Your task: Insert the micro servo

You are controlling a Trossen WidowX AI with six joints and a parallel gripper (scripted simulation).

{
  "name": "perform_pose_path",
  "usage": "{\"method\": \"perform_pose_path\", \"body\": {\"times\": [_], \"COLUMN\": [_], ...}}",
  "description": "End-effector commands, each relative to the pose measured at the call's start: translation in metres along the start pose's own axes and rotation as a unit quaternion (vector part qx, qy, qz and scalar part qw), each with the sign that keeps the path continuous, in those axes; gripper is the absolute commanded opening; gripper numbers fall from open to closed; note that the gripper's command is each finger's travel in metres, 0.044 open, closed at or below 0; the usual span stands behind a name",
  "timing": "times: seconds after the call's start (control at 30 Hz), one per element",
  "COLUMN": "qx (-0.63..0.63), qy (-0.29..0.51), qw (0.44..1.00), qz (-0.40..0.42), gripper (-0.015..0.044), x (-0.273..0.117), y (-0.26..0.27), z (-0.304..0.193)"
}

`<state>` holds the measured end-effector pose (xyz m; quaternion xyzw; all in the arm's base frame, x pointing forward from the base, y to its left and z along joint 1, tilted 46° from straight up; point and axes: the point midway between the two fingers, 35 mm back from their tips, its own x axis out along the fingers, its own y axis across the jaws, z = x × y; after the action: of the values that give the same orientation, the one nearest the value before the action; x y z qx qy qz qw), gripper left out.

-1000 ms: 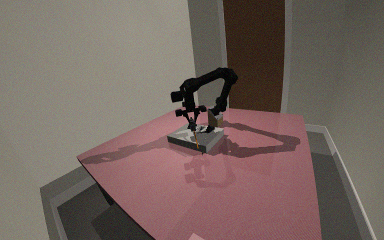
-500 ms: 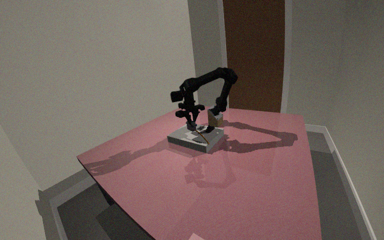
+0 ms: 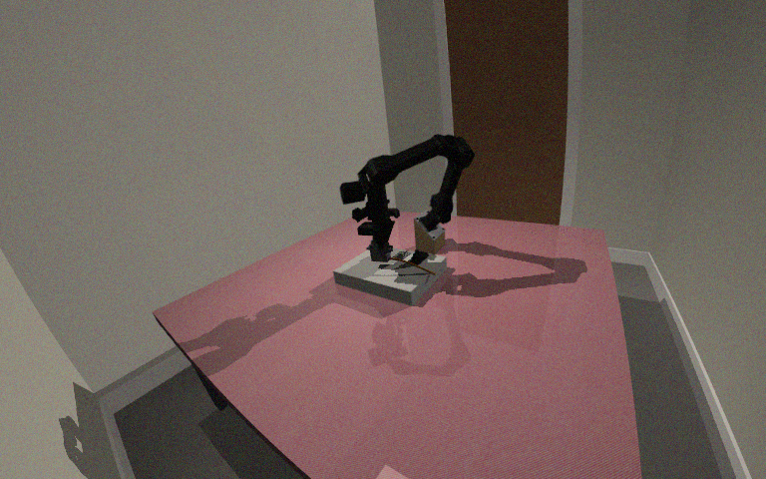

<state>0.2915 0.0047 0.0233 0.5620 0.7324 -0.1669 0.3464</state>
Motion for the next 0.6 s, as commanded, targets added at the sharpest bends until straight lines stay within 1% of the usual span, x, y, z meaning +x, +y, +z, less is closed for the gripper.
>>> {"method": "perform_pose_path", "body": {"times": [0.0, 0.27, 0.57], "qx": [-0.068, -0.205, -0.355], "qy": [-0.005, -0.005, -0.005], "qw": [0.998, 0.979, 0.935], "qz": [0.001, 0.0, -0.001], "gripper": [0.0, 0.0, 0.0], "x": [-0.0018, -0.0018, -0.0018], "y": [0.0005, 0.0005, 0.0005], "z": [0.0021, 0.0021, 0.0021]}}
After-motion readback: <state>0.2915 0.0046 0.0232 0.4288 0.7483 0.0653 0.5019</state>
